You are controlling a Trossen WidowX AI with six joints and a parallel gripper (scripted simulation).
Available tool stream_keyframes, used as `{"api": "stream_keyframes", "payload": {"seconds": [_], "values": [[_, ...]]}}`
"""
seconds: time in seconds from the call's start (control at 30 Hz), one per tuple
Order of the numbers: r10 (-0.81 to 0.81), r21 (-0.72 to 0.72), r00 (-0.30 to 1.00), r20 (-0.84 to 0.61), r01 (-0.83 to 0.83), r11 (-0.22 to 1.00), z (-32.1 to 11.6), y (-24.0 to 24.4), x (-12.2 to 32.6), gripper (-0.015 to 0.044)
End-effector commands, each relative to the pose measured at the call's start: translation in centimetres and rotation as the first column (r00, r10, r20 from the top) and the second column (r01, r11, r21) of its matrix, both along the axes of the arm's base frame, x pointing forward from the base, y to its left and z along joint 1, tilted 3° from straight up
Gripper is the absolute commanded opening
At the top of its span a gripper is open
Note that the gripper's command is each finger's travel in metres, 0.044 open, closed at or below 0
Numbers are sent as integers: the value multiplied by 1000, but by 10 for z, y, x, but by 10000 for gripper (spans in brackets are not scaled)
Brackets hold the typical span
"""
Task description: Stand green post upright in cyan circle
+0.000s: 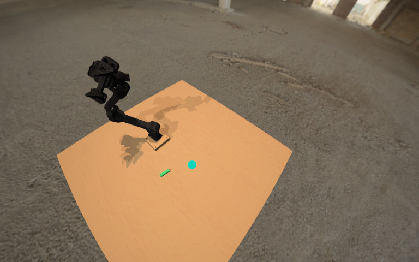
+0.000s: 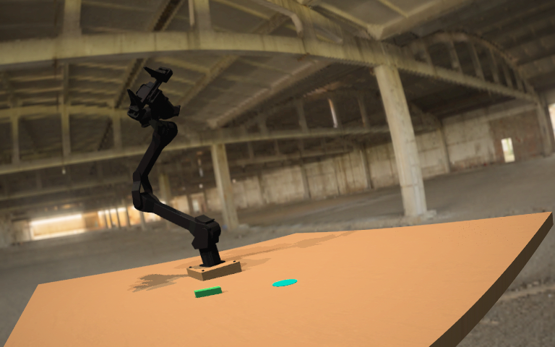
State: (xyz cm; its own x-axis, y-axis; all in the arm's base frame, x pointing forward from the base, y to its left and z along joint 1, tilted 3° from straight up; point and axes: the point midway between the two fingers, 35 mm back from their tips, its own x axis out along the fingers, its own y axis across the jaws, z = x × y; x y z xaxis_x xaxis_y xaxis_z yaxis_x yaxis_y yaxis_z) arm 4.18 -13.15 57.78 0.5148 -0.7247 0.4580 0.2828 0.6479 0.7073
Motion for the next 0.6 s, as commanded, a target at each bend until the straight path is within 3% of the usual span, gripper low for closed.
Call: {"api": "stream_keyframes", "payload": {"seconds": [0.0,0.2,0.43,0.57], "values": [[-2,-4,1000,-4,2,1000,0,1,1,374],[-111,-198,980,-164,77,977,7,25,32,232],[-328,-511,852,-407,85,855,1,58,99,232],[-415,-612,769,-486,39,790,-10,66,129,232]]}}
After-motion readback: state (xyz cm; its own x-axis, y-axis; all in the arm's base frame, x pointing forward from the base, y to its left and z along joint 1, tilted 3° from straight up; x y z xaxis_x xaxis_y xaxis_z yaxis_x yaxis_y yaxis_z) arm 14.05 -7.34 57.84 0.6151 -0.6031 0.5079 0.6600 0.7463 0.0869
